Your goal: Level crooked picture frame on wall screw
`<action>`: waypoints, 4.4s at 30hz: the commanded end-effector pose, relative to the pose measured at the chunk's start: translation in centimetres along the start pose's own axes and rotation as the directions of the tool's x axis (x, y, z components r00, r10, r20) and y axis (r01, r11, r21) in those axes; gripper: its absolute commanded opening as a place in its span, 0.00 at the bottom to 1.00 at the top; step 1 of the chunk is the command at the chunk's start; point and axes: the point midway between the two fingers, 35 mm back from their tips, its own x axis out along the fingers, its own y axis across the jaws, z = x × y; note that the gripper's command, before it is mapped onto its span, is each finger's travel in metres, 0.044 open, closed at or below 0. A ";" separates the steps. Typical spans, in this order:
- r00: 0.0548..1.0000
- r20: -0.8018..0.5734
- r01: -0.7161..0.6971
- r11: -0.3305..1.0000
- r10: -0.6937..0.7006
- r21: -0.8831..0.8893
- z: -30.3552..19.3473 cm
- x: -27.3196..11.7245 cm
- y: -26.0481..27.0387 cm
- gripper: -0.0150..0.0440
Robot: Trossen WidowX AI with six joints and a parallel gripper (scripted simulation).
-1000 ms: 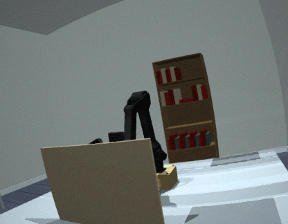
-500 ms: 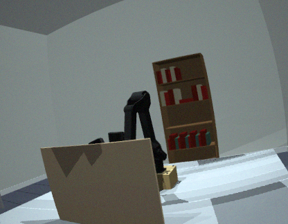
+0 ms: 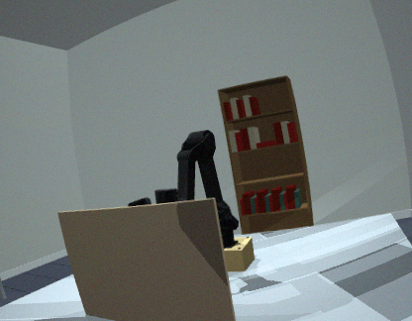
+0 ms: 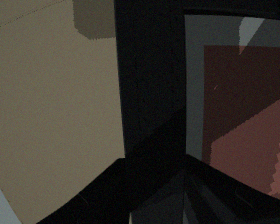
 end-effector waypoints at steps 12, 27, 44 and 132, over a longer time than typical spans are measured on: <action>1.000 0.002 0.002 0.997 -0.002 -0.073 0.0 0.0 0.0 0.25; 1.000 0.002 0.002 0.988 -0.002 -0.156 0.0 0.0 0.0 0.25; 1.000 0.000 0.000 0.981 0.000 -0.193 -0.1 0.0 0.0 0.52; 1.000 0.019 0.012 0.984 -0.016 0.179 0.6 -19.3 3.9 0.69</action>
